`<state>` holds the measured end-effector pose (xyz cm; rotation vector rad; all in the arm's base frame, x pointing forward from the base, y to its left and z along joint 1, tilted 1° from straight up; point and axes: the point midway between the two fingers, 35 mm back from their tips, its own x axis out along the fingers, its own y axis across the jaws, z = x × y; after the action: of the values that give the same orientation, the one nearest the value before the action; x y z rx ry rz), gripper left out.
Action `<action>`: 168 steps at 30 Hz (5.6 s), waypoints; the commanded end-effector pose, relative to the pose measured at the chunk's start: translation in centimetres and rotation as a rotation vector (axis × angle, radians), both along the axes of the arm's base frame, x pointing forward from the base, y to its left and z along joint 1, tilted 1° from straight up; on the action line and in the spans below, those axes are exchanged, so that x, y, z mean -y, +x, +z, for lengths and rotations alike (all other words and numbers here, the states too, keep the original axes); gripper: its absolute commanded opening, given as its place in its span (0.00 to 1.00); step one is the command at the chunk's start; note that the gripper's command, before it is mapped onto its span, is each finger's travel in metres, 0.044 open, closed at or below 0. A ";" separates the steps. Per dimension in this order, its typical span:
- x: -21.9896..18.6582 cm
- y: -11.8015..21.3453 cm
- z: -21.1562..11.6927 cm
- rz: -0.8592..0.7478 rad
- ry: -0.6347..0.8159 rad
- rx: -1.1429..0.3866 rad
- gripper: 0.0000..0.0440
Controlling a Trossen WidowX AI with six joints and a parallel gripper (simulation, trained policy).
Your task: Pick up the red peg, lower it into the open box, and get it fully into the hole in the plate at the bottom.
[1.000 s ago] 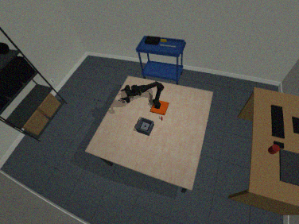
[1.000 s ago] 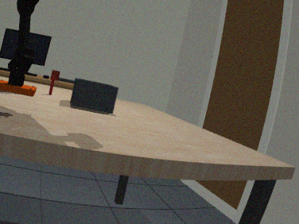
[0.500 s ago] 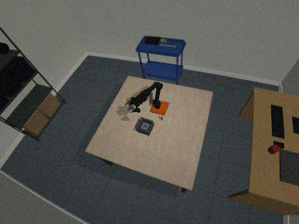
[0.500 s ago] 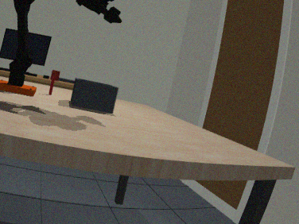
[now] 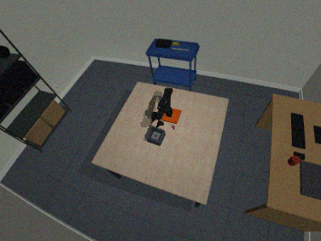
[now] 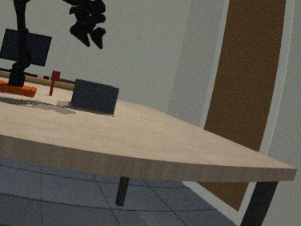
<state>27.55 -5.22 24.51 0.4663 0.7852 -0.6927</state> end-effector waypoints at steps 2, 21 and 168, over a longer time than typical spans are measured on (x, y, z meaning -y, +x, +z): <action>-2.7 -1.4 -2.0 0.000 0.086 -0.055 1.00; -12.0 -7.5 -10.9 -0.097 0.333 -0.341 1.00; 11.0 9.7 -12.4 -0.315 0.299 -0.185 0.39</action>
<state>35.07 -10.90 9.54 0.8474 1.2066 -0.8647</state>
